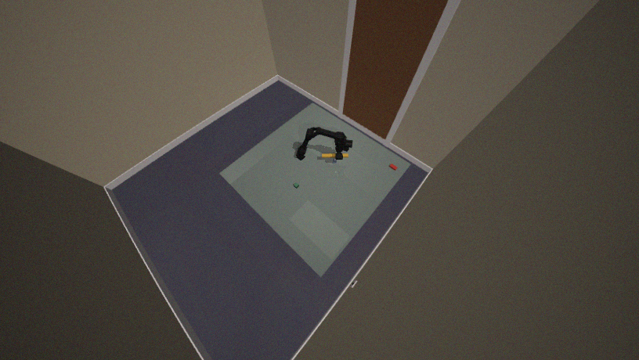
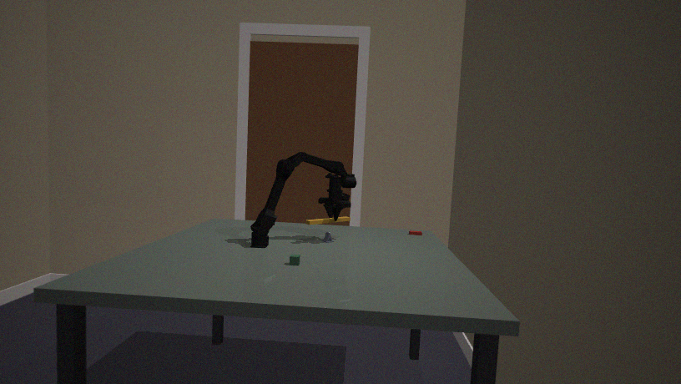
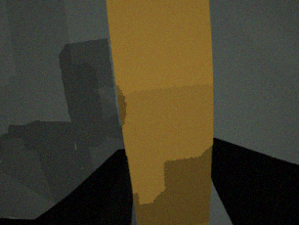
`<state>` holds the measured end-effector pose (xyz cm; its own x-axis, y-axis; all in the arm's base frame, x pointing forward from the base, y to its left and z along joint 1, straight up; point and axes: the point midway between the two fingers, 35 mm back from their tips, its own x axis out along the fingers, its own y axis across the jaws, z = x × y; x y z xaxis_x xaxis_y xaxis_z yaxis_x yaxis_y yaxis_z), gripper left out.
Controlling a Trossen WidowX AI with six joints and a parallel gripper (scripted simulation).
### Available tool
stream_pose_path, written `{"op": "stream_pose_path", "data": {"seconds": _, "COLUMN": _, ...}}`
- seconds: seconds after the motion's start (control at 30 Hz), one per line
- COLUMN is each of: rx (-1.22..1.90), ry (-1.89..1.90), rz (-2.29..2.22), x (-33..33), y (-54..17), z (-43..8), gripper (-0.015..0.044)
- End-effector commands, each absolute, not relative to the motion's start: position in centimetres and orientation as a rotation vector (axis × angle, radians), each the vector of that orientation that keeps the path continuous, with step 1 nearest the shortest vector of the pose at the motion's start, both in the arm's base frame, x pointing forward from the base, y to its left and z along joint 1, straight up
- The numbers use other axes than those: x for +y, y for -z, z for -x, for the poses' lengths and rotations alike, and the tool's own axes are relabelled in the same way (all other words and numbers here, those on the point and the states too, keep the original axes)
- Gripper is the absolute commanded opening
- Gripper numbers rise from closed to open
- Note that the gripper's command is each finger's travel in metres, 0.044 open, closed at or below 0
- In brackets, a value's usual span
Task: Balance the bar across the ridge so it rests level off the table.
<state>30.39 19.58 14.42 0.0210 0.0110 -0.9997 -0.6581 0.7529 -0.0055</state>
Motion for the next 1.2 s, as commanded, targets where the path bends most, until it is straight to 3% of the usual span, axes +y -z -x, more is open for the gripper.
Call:
{"op": "stream_pose_path", "data": {"seconds": 0.0, "rx": 1.473, "ry": -0.547, "rz": 0.536, "x": 19.9, "y": -14.3, "z": -30.4, "gripper": 0.0000}}
{"op": "stream_pose_path", "data": {"seconds": 1.17, "rx": 1.473, "ry": -0.545, "rz": 0.534, "x": 19.8, "y": -10.4, "z": -30.6, "gripper": 0.0000}}
